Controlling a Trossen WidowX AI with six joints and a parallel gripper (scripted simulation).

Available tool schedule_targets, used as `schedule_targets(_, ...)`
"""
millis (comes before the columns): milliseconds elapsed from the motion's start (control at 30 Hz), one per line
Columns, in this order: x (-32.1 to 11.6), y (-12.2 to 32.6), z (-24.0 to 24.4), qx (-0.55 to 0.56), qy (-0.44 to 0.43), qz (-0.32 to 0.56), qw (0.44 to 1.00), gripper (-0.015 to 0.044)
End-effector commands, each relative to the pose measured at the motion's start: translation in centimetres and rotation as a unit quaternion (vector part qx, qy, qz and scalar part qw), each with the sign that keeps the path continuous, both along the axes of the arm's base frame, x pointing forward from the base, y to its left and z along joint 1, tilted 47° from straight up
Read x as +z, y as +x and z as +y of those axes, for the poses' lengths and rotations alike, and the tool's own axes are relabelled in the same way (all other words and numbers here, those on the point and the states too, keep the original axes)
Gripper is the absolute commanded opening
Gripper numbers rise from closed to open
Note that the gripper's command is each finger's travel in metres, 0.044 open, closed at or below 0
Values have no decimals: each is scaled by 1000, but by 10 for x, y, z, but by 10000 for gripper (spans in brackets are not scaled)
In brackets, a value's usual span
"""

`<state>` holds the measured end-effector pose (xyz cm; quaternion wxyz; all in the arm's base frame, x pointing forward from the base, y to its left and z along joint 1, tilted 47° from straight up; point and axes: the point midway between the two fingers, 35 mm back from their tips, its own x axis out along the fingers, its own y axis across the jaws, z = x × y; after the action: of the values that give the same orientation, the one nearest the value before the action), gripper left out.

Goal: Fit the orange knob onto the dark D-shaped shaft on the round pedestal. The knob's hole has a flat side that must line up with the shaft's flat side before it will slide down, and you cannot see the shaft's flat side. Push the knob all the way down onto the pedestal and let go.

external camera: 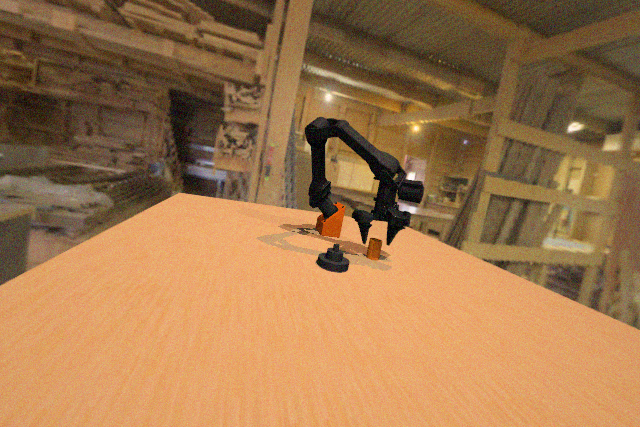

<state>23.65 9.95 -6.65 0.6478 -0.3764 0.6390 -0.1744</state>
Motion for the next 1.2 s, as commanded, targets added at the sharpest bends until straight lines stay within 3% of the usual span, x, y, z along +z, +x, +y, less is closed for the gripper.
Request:
schedule_targets(0,-4,1,-5,2,-3,0,1000,440)
schedule_targets(700,-23,3,-28,2,-4,0,1000,440)
schedule_targets(1000,-23,3,-28,2,-4,0,1000,204)
schedule_targets(1167,-23,3,-28,2,-4,0,1000,170)
